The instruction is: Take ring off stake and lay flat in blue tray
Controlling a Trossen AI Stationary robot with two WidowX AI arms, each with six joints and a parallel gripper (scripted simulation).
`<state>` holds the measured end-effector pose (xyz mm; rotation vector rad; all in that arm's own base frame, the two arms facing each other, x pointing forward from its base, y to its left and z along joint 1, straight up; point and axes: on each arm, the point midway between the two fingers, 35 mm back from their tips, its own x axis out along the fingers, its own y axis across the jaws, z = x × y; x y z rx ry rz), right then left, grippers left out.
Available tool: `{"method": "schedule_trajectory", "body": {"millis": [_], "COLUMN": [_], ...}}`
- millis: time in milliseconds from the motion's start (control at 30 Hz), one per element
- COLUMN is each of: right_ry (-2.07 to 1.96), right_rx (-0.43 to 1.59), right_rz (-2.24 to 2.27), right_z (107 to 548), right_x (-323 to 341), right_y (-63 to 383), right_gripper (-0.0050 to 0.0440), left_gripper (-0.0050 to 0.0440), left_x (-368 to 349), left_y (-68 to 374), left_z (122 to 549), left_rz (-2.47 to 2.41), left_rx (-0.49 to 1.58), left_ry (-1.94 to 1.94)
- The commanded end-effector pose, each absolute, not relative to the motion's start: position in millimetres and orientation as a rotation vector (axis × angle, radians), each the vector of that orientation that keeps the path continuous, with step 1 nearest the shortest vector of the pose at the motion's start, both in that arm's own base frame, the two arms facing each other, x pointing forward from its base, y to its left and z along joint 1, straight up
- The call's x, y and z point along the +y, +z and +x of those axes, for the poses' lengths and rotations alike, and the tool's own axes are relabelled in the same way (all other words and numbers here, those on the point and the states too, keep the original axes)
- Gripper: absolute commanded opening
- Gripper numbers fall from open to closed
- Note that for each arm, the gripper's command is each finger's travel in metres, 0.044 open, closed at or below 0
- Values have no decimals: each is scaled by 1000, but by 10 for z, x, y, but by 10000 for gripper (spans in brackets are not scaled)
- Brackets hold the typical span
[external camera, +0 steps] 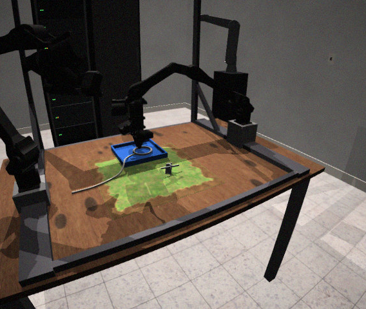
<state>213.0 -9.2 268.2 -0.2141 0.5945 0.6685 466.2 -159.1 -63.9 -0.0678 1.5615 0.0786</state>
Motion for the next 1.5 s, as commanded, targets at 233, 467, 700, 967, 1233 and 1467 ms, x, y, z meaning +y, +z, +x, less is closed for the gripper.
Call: {"method": "schedule_trajectory", "body": {"millis": [233,467,700,967,1233,1467], "right_ry": [666,666,666,666,666,666], "right_rx": [586,586,586,586,586,586], "right_rz": [-224,-224,-224,-224,-224,-224], "right_z": [2130,2130,2130,2130,2130,2130], "right_x": [-93,-93,-93,-93,-93,-93], "right_y": [2718,2718,2718,2718,2718,2718], "right_gripper": [440,440,440,440,440,440], "left_gripper": [146,146,290,372,440,440], "left_x": [-1636,-1636,-1634,-1593,-1487,-1404], "left_y": [-339,-240,95,268,334,422], "left_z": [4766,4760,4739,4698,4614,4525], "left_rz": [-85,-85,-85,-81,-31,24], "left_rx": [1505,1505,1505,1515,1459,1376], "left_ry": [64,64,64,67,14,-65]}}
